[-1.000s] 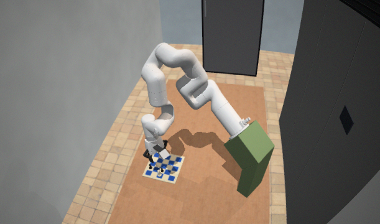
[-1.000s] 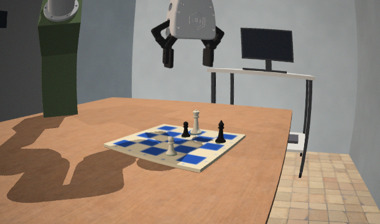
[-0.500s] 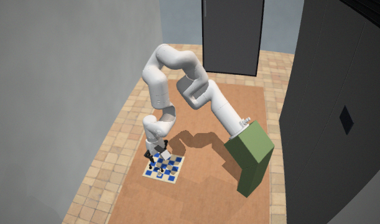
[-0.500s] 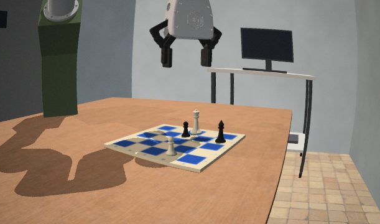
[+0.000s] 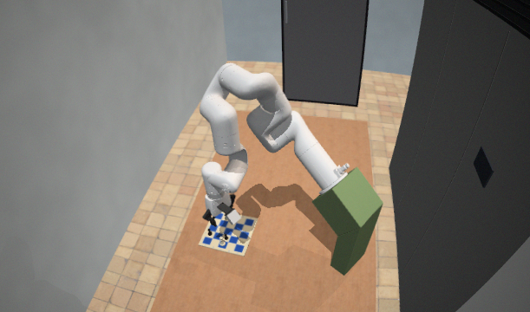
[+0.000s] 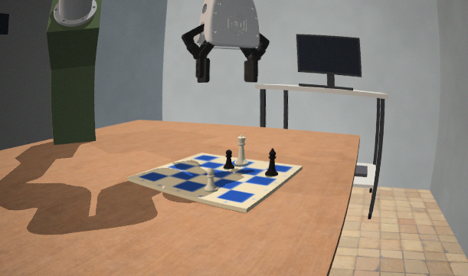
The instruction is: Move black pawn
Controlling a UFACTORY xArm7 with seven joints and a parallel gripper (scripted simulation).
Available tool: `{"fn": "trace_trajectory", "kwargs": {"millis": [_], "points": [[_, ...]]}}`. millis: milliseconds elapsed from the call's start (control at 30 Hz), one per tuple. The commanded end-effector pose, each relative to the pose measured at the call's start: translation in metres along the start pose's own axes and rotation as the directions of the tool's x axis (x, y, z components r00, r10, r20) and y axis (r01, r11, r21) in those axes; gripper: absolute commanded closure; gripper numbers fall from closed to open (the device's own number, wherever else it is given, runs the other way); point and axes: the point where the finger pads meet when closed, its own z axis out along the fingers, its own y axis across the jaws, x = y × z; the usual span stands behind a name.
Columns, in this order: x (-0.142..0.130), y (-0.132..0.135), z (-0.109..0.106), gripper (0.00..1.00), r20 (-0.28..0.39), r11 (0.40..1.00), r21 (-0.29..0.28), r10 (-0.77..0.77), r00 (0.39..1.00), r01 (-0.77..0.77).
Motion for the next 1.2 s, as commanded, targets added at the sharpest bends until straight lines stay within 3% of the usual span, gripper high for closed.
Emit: {"fn": "trace_trajectory", "kwargs": {"millis": [0, 467, 633, 900, 967, 1000, 1167], "points": [[0.0, 0.001, -0.001, 0.0, 0.002, 1.0, -0.002, -0.001, 1.0, 0.001], [0.0, 0.001, 0.0, 0.0, 0.002, 1.0, -0.002, 0.017, 1.0, -0.017], [-0.001, 0.002, 0.006, 0.0, 0.001, 0.97, -0.005, 0.243, 0.97, -0.243], [-0.001, 0.003, 0.03, 0.0, -0.011, 0.773, -0.002, 0.635, 0.773, -0.635], [-0.001, 0.003, 0.03, 0.0, -0.011, 0.773, -0.002, 0.635, 0.773, -0.635], [-0.001, 0.003, 0.033, 0.0, -0.012, 0.667, 0.003, 0.745, 0.667, -0.745], [0.0, 0.001, 0.044, 0.0, -0.013, 0.472, 0.013, 0.882, 0.472, -0.881]]}}
